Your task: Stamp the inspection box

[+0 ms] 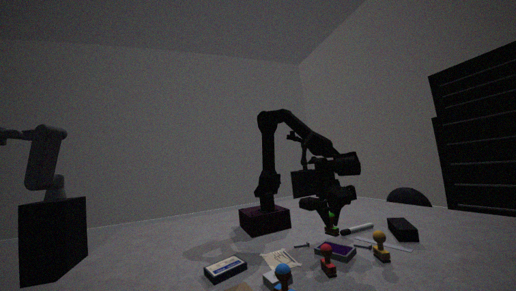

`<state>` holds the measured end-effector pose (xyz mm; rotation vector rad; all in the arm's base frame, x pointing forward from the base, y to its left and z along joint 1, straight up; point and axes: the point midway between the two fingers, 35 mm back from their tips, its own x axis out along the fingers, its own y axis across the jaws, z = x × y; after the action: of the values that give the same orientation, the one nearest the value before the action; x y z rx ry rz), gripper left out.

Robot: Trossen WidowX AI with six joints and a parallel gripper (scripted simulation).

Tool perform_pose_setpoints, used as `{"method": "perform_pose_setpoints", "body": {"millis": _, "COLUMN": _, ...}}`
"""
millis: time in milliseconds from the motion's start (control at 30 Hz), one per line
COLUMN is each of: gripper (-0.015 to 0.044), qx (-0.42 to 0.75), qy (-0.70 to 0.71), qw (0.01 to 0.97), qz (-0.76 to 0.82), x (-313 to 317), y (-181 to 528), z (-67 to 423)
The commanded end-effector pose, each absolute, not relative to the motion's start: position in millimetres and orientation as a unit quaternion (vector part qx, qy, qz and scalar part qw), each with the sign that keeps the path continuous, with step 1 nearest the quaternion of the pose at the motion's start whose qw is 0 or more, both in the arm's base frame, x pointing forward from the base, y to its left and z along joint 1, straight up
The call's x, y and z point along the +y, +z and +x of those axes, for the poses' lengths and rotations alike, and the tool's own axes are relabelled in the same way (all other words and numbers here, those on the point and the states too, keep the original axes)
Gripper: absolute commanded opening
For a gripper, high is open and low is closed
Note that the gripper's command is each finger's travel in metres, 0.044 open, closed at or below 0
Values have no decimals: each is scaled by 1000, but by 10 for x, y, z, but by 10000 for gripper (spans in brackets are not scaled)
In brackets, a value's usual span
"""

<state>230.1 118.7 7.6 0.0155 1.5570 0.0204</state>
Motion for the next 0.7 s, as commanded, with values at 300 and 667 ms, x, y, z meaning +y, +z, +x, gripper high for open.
{"method": "perform_pose_setpoints", "body": {"millis": 300, "gripper": 0, "qx": 703, "qy": 13, "qw": 711, "qz": 9, "x": 1196, "y": 146, "z": 2307}}
{"method": "perform_pose_setpoints", "body": {"millis": 667, "gripper": 0, "qx": 703, "qy": 14, "qw": 711, "qz": 10, "x": 1195, "y": 199, "z": 2308}}
